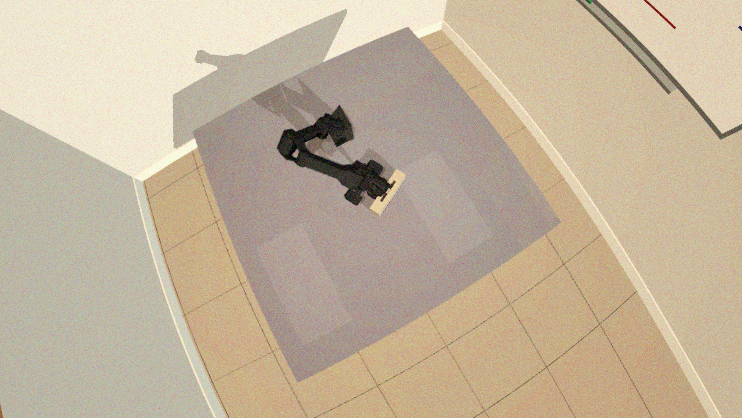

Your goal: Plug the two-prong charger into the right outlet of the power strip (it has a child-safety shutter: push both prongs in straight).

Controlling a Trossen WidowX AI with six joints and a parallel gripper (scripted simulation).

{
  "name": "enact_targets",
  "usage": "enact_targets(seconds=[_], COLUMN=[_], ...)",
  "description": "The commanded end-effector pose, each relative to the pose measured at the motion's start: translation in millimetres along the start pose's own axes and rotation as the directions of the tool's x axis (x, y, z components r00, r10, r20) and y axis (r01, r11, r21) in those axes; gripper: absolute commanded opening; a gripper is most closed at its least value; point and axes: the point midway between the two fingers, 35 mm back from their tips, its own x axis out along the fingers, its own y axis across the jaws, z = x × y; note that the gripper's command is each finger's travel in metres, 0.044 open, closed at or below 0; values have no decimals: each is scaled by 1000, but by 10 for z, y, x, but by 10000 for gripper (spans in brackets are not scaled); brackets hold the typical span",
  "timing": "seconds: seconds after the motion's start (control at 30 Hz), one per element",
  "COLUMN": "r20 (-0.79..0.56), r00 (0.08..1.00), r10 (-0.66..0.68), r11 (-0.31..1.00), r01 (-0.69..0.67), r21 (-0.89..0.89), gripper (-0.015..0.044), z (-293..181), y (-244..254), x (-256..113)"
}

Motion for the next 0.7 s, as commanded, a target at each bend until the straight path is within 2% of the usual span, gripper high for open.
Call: enact_targets(seconds=[0.0,0.47,0.53,0.67], r20=[-7,8,82,315], r00=[1000,1000,997,949], r10=[-3,1,8,16], r11=[1000,1000,1000,1000], r01=[3,-1,-8,-16], r21=[-10,-1,2,-2], gripper=[440,440,440,440], z=[-75,-153,-128,-59], y=[12,7,14,29], x=[22,4,-85,-380])
